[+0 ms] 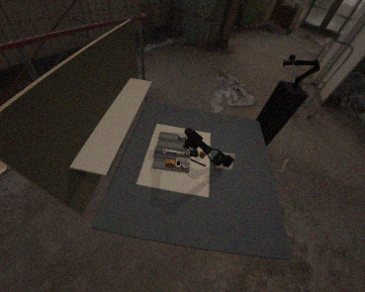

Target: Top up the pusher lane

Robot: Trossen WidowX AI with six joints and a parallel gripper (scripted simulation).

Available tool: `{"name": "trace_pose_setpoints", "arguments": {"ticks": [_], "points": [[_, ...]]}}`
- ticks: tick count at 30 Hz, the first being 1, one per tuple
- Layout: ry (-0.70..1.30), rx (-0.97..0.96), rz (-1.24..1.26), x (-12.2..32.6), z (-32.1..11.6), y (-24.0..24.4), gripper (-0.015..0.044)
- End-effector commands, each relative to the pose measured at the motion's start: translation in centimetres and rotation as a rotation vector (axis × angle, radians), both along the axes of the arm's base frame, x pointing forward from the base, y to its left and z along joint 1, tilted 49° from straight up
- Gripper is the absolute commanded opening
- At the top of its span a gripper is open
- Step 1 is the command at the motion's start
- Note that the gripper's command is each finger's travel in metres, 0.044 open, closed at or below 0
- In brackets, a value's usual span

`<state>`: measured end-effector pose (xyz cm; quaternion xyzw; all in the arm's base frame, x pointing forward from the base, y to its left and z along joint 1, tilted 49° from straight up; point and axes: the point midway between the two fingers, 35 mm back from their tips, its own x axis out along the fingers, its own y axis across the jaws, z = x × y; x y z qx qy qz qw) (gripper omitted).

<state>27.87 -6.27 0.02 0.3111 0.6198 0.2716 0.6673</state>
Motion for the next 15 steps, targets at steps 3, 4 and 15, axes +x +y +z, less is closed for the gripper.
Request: {"name": "trace_pose_setpoints", "arguments": {"ticks": [3,4,15], "points": [[-0.022,-0.006,-0.006,0.88,0.18,-0.26,0.0000],[-0.022,-0.006,-0.006,0.92,0.19,-0.26,0.0000],[-0.022,-0.006,-0.006,1.36,0.22,-0.31,0.0000]]}}
